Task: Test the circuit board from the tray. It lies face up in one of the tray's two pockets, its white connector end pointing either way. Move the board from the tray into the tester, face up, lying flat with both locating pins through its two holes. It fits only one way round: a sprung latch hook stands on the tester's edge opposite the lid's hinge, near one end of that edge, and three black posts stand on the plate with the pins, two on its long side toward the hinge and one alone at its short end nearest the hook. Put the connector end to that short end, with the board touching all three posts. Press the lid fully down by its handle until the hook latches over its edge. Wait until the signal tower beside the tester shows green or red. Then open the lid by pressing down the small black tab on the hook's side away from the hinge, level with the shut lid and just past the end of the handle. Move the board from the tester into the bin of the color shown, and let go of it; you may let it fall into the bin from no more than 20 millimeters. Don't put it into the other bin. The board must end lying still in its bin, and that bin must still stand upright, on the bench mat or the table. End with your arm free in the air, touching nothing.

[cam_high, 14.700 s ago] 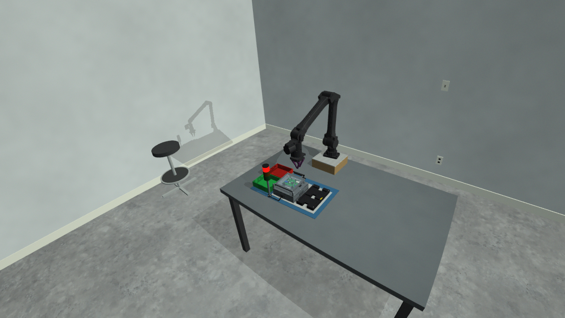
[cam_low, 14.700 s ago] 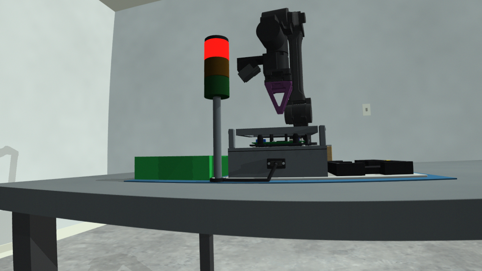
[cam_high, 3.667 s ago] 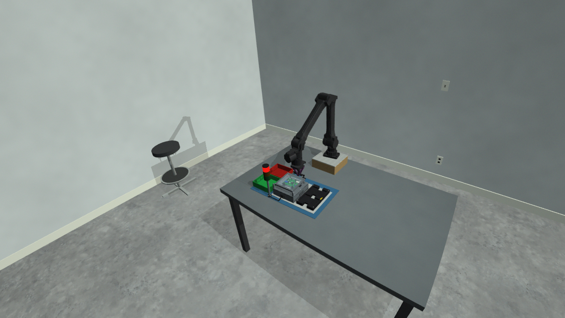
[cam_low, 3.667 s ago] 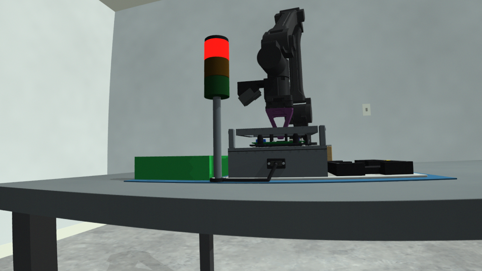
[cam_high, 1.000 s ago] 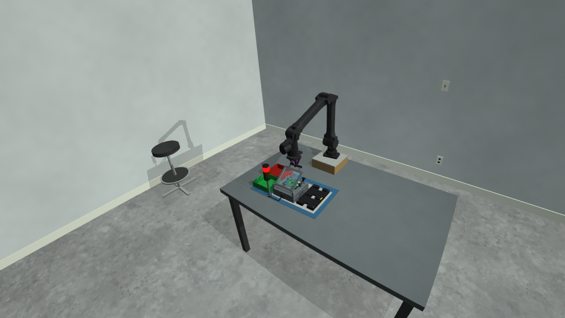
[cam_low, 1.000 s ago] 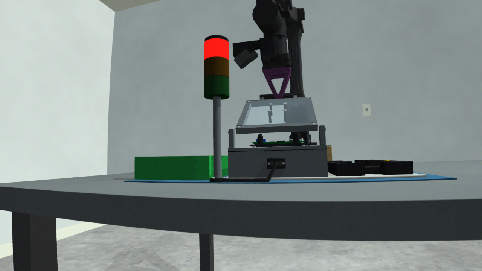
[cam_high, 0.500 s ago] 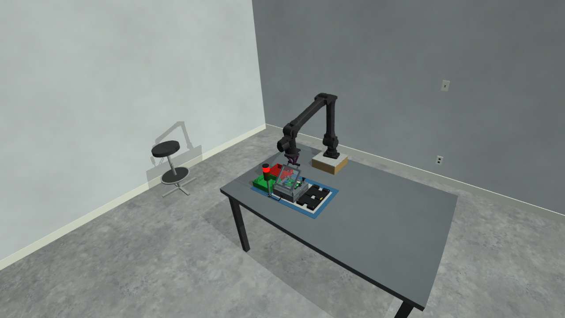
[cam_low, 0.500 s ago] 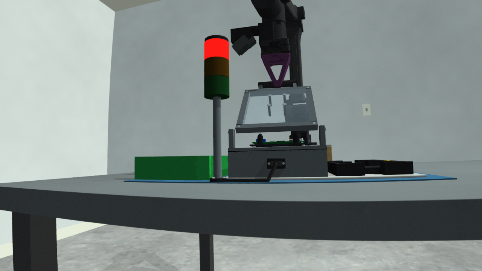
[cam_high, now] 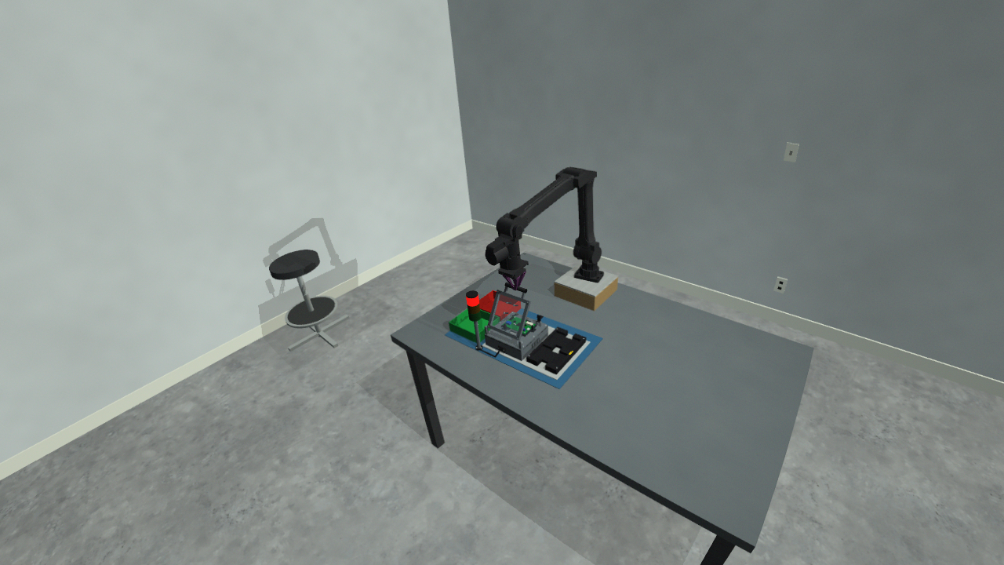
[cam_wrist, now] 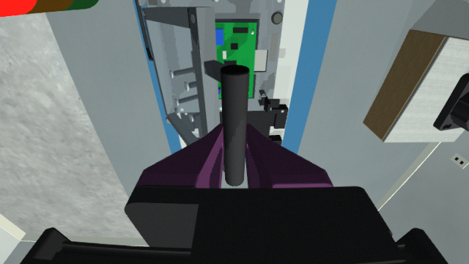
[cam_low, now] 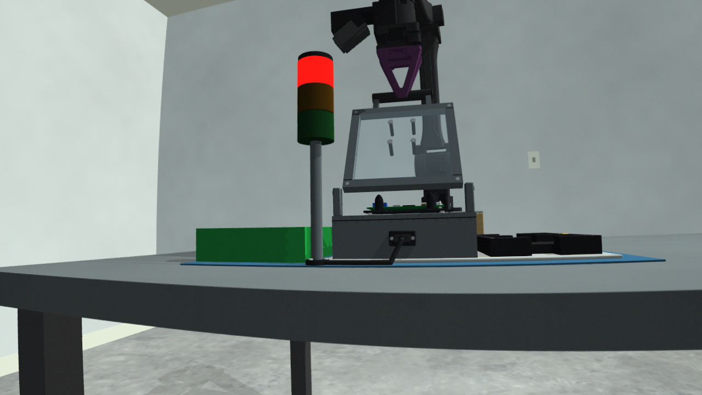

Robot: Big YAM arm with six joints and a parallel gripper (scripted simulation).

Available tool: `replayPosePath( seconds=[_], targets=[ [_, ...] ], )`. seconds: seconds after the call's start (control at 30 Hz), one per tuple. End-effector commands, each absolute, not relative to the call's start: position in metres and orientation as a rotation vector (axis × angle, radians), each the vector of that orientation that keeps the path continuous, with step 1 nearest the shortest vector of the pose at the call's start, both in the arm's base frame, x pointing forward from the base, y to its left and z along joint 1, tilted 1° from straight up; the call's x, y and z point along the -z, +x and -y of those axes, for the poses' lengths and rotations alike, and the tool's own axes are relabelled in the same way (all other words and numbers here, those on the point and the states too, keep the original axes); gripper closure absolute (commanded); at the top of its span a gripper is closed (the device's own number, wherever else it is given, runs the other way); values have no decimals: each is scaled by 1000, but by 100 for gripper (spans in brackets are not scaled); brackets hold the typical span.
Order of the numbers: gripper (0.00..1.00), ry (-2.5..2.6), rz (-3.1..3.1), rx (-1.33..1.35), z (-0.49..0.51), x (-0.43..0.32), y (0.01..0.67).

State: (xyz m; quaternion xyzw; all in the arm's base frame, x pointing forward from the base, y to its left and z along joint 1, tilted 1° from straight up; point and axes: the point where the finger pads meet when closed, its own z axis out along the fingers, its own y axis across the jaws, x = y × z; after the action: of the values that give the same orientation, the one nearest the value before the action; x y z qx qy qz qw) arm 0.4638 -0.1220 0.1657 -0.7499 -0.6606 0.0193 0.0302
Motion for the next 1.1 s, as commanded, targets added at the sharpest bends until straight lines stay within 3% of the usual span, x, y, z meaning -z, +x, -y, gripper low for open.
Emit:
replayPosePath(
  seconds=[0.0, 1.07],
  targets=[
    [100, -2384, 2115, 54, 128, -194, 525],
    [100, -2382, 2119, 55, 135, -203, 586]
  ],
)
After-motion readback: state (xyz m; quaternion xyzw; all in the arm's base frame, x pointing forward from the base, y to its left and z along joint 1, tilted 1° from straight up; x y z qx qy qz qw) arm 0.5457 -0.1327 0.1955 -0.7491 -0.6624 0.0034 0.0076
